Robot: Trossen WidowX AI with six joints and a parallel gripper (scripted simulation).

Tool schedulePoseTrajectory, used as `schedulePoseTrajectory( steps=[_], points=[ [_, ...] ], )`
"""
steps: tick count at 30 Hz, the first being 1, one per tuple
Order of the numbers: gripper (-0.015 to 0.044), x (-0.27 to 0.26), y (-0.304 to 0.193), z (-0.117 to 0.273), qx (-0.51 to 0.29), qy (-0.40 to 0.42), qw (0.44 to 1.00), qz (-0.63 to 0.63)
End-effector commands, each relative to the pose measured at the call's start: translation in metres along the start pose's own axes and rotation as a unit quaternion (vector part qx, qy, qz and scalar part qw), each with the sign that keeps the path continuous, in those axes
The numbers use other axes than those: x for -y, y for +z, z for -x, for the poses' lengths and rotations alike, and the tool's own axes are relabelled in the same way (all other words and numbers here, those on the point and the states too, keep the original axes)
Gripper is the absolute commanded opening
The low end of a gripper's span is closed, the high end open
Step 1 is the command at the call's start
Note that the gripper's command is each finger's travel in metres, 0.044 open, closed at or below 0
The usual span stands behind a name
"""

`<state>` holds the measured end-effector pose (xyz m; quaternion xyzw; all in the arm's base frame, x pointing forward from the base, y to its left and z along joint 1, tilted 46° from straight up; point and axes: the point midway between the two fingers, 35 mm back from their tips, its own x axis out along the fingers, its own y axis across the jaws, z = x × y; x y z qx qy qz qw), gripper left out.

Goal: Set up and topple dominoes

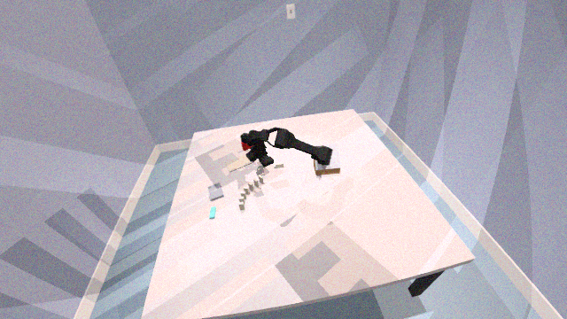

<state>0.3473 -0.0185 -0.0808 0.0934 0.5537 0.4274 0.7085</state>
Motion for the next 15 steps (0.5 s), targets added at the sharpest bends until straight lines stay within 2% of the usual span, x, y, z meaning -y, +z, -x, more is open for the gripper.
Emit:
schedulePoseTrajectory(
  steps=[1, 6, 15],
  points=[
    [0.0030, 0.000, 0.000, -0.001, 0.002, 0.001, 1.000, -0.003],
    [0.0030, 0.000, 0.000, 0.008, 0.002, 0.001, 1.000, -0.003],
    [0.0030, 0.001, 0.000, 0.113, 0.000, -0.001, 1.000, -0.003]
  ],
)
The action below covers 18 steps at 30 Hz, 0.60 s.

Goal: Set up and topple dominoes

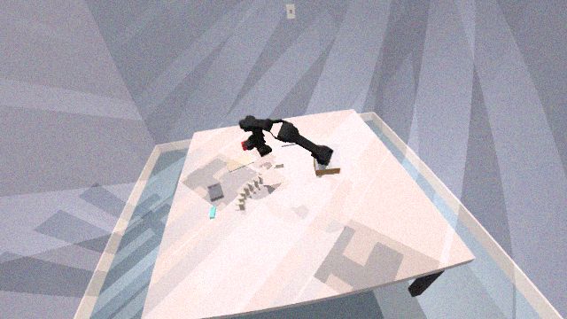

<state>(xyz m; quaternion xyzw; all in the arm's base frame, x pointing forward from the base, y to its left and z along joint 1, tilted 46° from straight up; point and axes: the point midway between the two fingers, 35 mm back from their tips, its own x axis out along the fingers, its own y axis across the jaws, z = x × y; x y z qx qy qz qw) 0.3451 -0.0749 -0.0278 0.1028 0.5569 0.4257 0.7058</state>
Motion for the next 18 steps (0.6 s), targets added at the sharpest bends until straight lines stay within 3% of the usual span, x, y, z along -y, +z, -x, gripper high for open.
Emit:
schedulePoseTrajectory(
  steps=[1, 6, 18],
  points=[
    [0.0030, -0.001, 0.001, 0.037, 0.000, -0.006, 1.000, 0.006],
    [0.0030, 0.002, 0.006, 0.038, 0.000, -0.006, 1.000, -0.011],
    [0.0030, 0.038, 0.077, 0.042, 0.010, 0.000, 0.949, -0.314]
  ],
)
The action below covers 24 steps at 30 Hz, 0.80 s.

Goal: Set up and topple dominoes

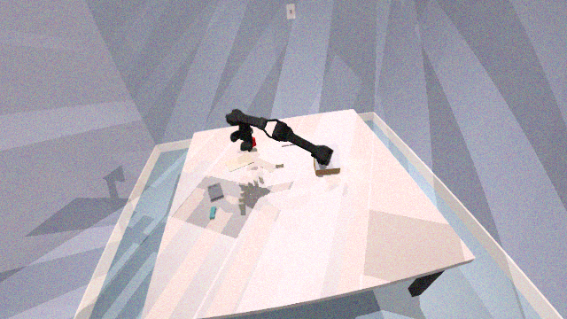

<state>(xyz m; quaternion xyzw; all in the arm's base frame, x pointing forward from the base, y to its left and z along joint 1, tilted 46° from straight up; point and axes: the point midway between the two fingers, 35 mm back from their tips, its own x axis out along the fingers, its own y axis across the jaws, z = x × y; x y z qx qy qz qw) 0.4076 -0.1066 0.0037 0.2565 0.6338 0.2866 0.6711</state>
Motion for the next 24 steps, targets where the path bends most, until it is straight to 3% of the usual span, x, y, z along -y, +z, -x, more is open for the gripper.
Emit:
schedulePoseTrajectory(
  steps=[1, 5, 24],
  points=[
    [0.0030, -0.003, 0.028, -0.003, 0.002, 0.007, 0.993, -0.121],
    [0.0030, -0.005, 0.039, -0.006, 0.000, 0.011, 0.982, -0.187],
    [0.0030, 0.024, 0.048, -0.031, 0.030, -0.046, 0.983, -0.172]
  ],
)
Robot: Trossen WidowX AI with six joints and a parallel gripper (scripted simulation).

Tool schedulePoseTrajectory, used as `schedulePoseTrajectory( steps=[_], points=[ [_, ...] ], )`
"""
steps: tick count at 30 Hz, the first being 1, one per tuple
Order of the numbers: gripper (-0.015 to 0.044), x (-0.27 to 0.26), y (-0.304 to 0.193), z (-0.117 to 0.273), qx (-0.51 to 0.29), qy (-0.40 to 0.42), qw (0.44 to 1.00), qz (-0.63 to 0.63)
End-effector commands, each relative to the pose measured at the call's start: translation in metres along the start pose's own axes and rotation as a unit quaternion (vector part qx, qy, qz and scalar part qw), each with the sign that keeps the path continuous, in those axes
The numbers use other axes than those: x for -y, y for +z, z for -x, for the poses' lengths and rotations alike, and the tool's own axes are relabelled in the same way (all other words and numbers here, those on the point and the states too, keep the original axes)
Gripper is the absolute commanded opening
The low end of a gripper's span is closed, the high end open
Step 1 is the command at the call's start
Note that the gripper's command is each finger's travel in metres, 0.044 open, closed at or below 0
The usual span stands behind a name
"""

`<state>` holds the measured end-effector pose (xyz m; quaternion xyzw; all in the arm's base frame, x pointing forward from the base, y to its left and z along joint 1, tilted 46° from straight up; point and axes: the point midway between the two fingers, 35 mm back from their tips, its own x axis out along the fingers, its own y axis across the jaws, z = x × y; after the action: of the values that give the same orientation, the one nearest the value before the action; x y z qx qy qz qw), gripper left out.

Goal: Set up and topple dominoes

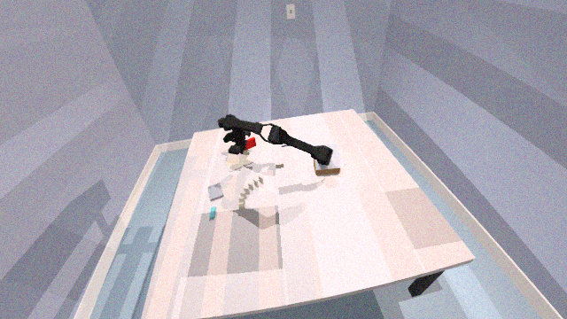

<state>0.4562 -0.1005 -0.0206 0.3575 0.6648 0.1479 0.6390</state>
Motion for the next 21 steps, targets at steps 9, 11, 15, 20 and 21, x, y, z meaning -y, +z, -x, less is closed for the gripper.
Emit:
schedulePoseTrajectory(
  steps=[9, 11, 15, 20, 21],
  points=[
    [0.0030, 0.023, 0.017, -0.029, 0.051, -0.056, 0.997, 0.010],
    [0.0030, 0.026, 0.020, -0.033, 0.061, -0.065, 0.996, 0.011],
    [0.0030, 0.032, 0.026, -0.040, 0.082, -0.081, 0.993, 0.013],
    [0.0030, 0.037, 0.033, -0.048, 0.109, -0.099, 0.989, 0.016],
    [0.0030, 0.038, 0.034, -0.050, 0.114, -0.102, 0.988, 0.017]
  ],
)
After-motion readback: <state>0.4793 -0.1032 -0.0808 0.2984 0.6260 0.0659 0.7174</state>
